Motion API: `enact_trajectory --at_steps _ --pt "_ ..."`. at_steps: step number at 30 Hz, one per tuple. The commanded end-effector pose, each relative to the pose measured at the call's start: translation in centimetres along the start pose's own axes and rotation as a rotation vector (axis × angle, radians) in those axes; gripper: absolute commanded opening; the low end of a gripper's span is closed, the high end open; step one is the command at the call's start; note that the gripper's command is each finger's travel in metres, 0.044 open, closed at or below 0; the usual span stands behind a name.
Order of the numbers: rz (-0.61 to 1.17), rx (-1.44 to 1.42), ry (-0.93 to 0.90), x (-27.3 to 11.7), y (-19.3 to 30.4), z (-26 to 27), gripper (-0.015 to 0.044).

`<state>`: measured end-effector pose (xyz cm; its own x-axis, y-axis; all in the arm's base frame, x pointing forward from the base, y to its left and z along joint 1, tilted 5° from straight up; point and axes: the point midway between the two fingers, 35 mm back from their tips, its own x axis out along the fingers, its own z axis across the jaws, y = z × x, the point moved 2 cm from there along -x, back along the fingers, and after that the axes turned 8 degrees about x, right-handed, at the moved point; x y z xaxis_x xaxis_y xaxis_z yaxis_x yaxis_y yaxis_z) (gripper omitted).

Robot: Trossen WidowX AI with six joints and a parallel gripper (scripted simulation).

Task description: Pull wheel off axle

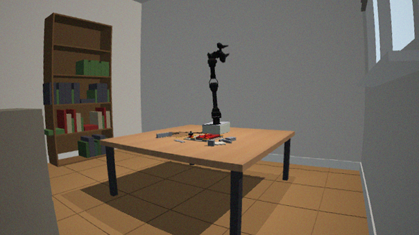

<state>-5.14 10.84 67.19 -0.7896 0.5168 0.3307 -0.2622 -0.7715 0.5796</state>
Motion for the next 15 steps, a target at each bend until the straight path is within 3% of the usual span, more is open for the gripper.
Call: enact_trajectory --at_steps 1,4,15 --pt "0.001 0.006 -0.003 0.0 0.0 0.1 0.0374" --pt "0.014 0.097 -0.042 -0.4 -0.6 1.3 0.03" --pt "0.124 0.616 -0.357 -5.0 -5.3 9.3 0.03"
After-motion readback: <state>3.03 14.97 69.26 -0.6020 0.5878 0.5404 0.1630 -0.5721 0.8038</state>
